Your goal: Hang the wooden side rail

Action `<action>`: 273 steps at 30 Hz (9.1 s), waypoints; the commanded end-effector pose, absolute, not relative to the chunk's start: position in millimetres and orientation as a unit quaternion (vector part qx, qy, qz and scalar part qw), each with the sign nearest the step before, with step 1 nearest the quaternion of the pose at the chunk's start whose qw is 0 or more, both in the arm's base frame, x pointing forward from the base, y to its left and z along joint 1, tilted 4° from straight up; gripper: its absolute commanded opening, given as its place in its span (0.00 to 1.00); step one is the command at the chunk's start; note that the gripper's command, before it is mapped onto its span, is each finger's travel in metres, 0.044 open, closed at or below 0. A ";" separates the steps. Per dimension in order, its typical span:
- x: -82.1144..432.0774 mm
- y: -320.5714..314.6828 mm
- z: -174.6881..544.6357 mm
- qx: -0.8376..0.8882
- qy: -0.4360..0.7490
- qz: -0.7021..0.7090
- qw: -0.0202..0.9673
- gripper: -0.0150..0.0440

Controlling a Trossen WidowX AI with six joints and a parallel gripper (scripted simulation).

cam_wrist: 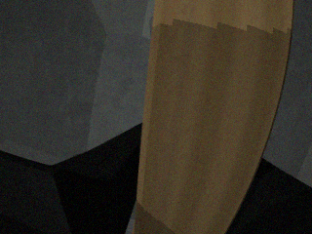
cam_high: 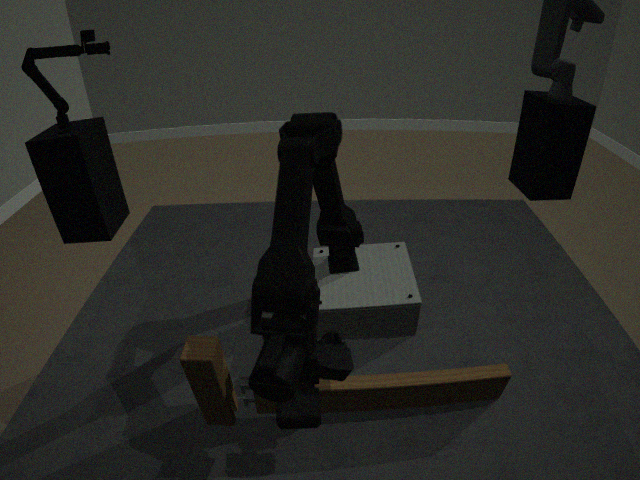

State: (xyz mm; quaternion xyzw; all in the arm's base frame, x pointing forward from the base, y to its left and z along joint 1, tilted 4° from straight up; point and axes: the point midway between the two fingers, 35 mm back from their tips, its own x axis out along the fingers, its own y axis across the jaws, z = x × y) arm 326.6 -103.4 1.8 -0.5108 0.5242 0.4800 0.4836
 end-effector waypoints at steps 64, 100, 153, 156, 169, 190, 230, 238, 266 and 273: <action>333.6 -108.0 9.8 -0.517 0.519 0.476 0.487 0.25; 332.0 -112.1 8.3 -0.517 0.519 0.476 0.487 0.25; 332.5 -118.0 10.7 -0.517 0.520 0.475 0.486 0.25; 332.2 -118.4 10.3 -0.517 0.520 0.475 0.486 0.25; 330.6 -119.8 8.9 -0.517 0.520 0.475 0.486 0.25; 330.0 -122.1 9.6 -0.517 0.520 0.475 0.486 0.25; 330.8 -126.7 10.6 -0.517 0.520 0.475 0.486 0.25; 331.4 -127.6 10.6 -0.517 0.520 0.475 0.486 0.25; 331.4 -130.7 11.2 -0.517 0.520 0.475 0.486 0.25; 330.8 -131.5 10.5 -0.517 0.520 0.475 0.486 0.25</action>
